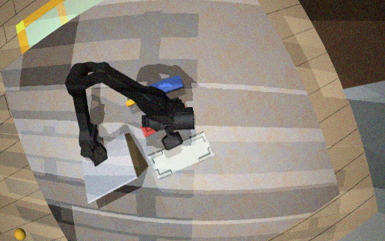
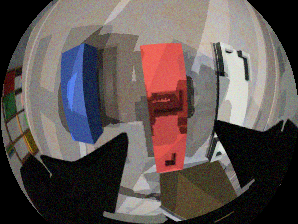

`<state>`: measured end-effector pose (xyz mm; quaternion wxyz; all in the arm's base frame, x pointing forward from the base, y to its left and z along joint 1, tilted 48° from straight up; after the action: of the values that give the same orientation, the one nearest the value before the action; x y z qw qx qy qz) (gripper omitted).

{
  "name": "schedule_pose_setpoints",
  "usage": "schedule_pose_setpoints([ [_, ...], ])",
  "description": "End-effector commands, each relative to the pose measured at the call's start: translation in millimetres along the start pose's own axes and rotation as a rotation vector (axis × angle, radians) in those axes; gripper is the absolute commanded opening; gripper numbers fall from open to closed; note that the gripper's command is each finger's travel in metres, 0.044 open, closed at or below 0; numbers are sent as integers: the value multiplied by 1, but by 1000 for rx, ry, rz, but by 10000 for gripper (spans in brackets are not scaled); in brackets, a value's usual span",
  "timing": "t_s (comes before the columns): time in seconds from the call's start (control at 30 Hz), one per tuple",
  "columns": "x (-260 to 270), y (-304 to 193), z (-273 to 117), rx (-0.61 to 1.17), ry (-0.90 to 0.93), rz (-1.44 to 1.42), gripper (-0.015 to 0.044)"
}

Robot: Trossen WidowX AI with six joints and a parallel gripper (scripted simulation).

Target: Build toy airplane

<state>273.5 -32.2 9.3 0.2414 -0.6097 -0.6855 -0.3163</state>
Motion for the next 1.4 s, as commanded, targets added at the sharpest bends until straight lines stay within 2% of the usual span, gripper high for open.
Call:
schedule_pose_setpoints([
  [0.0,1,-3,9,6,9,10,440],
  [1.13,2,-4,59,6,11,10,440],
  [1.37,2,-4,59,6,11,10,256],
])
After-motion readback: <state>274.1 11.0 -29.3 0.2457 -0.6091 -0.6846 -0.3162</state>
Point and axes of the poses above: the point midway between the two fingers, 35 mm back from their tips, its own z axis out along the fingers, its own x axis across the jaws, y = z × x, the point moved 4 cm from there along -z, back along the fingers, and after that the axes turned 14 degrees about -z, right-handed, at the moved point
